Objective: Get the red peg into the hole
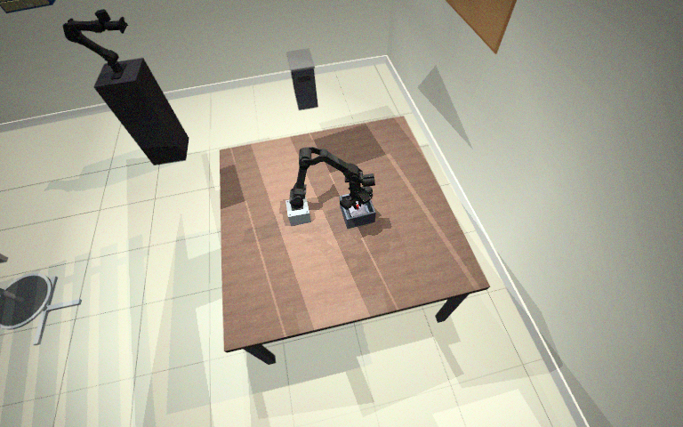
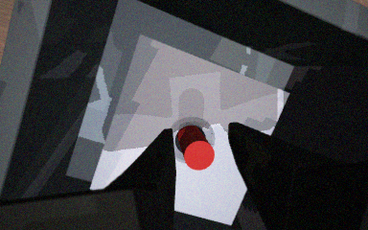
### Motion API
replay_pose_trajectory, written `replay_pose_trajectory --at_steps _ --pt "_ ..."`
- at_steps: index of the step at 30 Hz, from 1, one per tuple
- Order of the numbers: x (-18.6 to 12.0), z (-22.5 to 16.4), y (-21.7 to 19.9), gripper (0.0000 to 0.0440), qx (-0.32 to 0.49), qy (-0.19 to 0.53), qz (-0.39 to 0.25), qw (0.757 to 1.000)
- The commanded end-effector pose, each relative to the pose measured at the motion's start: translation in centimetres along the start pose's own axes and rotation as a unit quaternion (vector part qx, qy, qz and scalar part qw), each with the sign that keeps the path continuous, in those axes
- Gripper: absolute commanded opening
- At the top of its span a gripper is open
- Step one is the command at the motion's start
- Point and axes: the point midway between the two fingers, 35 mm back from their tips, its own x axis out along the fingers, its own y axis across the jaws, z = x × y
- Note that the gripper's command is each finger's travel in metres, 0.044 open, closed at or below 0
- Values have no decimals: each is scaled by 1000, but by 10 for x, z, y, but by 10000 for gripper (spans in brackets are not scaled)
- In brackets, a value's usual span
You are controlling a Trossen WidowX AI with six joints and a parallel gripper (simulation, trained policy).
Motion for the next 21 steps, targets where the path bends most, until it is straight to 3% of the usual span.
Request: replay_pose_trajectory --at_steps 1,12,21 --pt "7 8 3 211 -8 2 -5 1000" --pt "8 43 19 433 -18 -22 2 1000" --pt "-1 78 27 440 -5 -65 20 998"
